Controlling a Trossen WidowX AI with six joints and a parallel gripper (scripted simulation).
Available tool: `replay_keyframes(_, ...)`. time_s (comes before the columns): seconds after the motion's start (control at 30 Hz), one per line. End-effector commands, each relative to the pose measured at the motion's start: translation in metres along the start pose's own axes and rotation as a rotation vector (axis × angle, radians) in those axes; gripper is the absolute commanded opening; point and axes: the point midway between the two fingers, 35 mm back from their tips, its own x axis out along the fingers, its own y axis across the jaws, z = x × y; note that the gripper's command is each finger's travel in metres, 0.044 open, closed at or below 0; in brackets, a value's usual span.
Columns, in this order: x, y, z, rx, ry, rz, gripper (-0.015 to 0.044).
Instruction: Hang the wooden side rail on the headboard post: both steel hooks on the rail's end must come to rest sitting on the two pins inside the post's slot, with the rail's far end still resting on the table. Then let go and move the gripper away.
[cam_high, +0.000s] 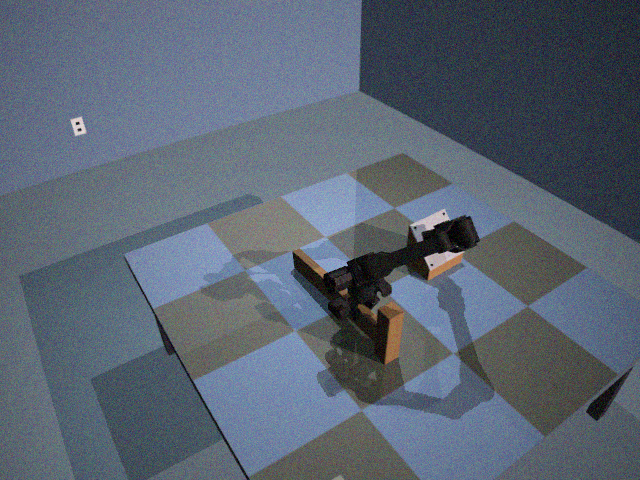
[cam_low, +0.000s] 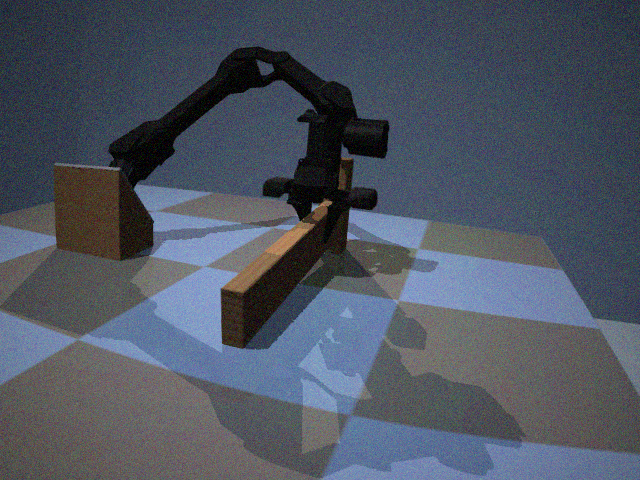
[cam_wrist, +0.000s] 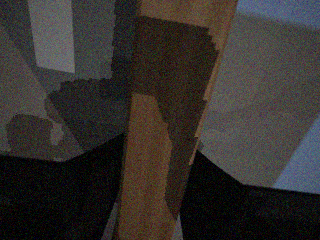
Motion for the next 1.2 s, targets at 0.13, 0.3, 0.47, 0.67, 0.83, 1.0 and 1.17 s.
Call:
replay_keyframes(0.13, 0.0001, 0.0010, -0.0010, -0.001, 0.005, 0.006, 0.0000)
replay_keyframes(0.3, 0.0009, 0.0010, -0.0011, -0.001, 0.005, 0.006, 0.0000)
replay_keyframes(0.47, 0.0018, 0.0010, -0.0011, -0.001, 0.005, 0.006, 0.0000)
replay_keyframes(0.67, 0.0028, 0.0010, -0.0011, -0.001, 0.005, 0.006, 0.0000)
replay_keyframes(0.83, 0.0036, 0.0010, -0.0011, -0.001, 0.005, 0.006, 0.0000)
replay_keyframes(1.0, 0.0044, 0.0010, -0.0011, -0.001, 0.005, 0.006, 0.0000)
replay_keyframes(1.17, 0.0052, 0.0010, -0.0011, -0.001, 0.005, 0.006, 0.0000)
